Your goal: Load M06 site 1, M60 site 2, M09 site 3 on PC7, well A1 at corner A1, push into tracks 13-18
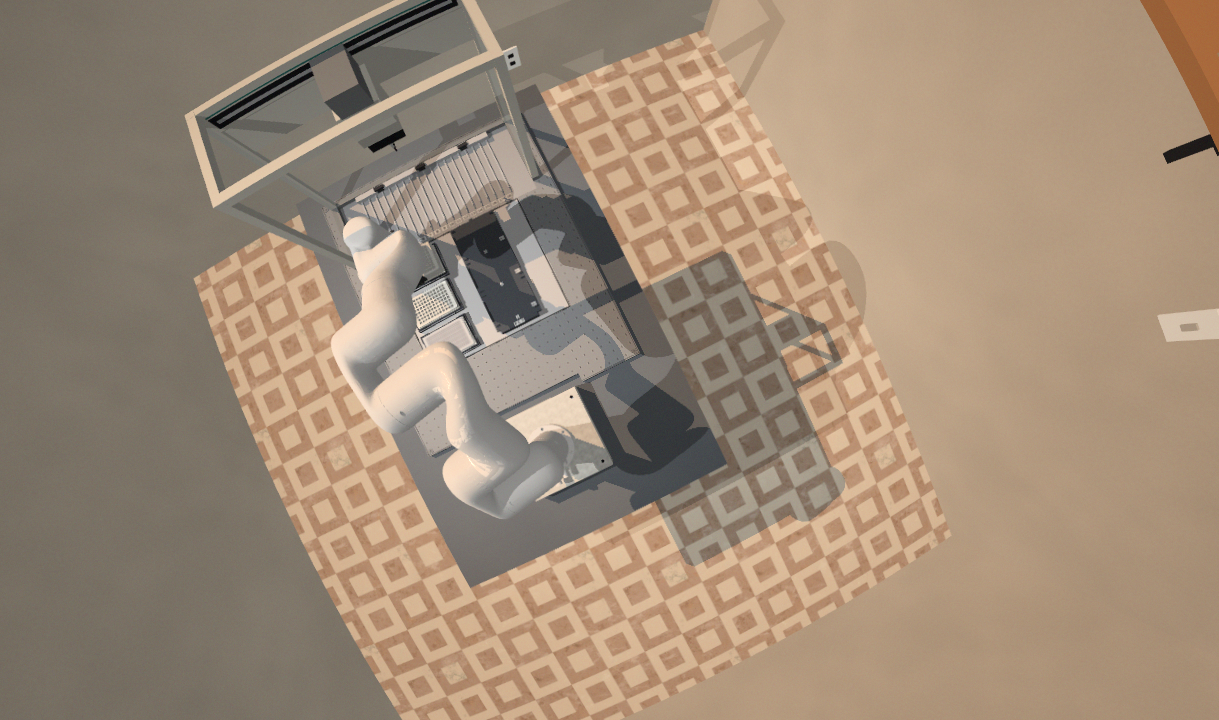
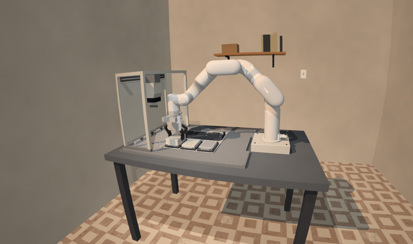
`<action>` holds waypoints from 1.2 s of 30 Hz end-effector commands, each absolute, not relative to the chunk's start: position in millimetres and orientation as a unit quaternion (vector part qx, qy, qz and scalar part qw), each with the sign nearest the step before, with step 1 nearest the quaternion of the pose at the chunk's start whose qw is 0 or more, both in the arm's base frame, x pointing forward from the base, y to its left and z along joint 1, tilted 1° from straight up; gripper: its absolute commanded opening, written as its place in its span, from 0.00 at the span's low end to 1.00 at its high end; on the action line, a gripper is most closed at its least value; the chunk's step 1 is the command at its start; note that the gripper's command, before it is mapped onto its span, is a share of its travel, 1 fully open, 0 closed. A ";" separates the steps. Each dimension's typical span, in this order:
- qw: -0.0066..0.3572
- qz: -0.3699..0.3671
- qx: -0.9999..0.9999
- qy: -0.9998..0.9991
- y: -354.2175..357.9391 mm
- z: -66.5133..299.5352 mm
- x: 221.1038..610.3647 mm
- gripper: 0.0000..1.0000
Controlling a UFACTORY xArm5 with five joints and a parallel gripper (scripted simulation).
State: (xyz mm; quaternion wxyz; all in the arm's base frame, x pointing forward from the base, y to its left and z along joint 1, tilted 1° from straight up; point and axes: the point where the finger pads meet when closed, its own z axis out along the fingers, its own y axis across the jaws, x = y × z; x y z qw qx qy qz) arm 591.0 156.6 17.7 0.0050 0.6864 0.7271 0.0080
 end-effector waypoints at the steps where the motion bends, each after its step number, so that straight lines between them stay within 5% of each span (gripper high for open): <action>1: 0.007 0.009 0.686 0.727 157.0 19.9 592.5 0.00; 36: 0.007 0.009 0.686 0.727 157.0 37.9 592.1 0.00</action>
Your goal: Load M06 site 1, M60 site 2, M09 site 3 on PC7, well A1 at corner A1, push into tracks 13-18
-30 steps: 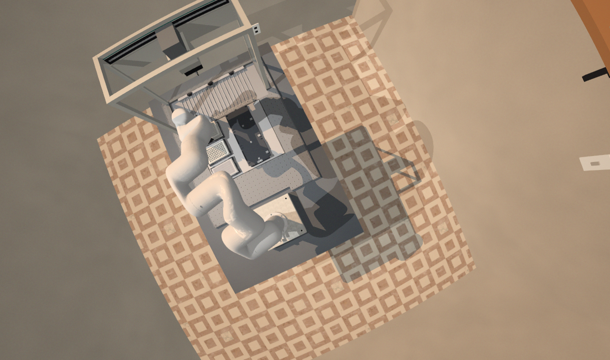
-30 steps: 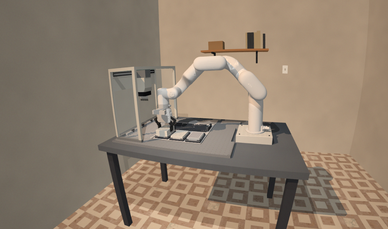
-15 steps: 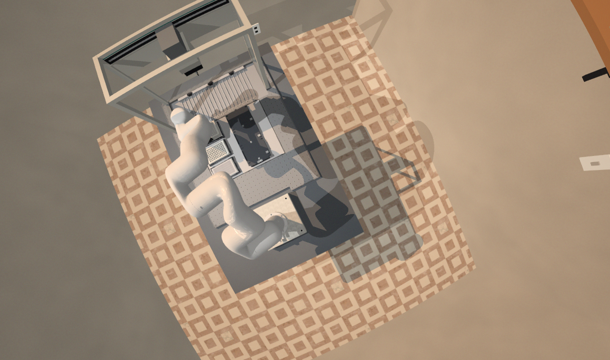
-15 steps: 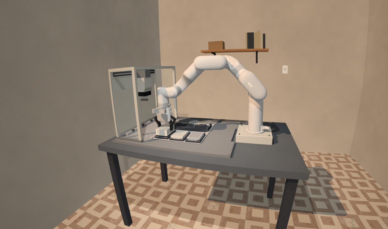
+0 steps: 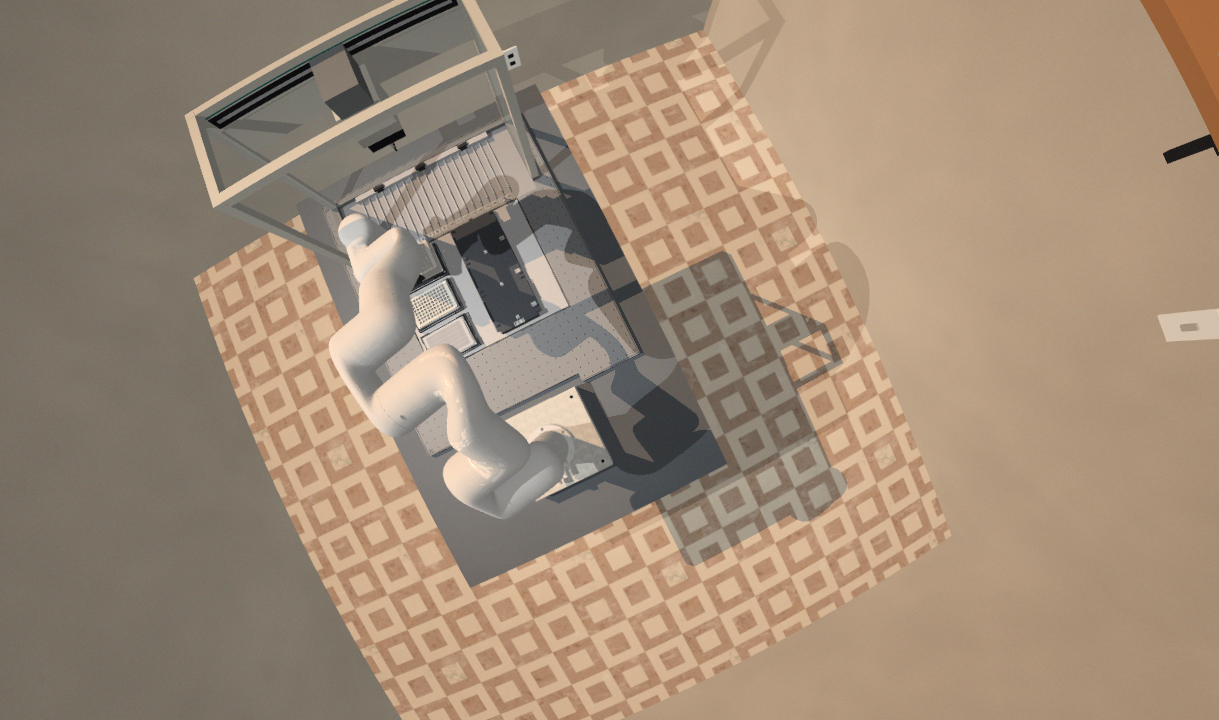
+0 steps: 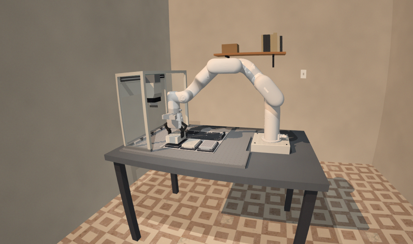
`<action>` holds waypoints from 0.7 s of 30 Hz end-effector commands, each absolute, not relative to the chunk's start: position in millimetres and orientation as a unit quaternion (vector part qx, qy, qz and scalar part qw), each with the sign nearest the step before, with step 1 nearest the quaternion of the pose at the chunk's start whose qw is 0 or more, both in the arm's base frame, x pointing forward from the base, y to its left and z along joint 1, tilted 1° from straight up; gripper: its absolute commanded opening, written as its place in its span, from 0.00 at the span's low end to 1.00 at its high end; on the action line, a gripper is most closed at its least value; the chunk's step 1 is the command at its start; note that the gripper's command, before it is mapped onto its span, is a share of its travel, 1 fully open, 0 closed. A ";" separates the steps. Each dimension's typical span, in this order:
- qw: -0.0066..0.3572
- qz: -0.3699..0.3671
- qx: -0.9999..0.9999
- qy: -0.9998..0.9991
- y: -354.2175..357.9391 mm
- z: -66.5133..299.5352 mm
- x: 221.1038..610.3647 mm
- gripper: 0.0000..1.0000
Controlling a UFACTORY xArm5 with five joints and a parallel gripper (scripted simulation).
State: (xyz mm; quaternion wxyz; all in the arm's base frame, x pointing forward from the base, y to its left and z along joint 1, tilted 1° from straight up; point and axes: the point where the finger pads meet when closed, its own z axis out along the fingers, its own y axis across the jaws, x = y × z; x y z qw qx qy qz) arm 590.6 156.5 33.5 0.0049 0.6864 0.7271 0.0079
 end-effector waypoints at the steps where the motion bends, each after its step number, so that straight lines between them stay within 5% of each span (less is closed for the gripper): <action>1: 0.007 0.009 0.686 0.727 157.0 38.6 592.1 0.00; 21: 0.007 0.009 0.686 0.727 156.9 54.9 591.7 0.00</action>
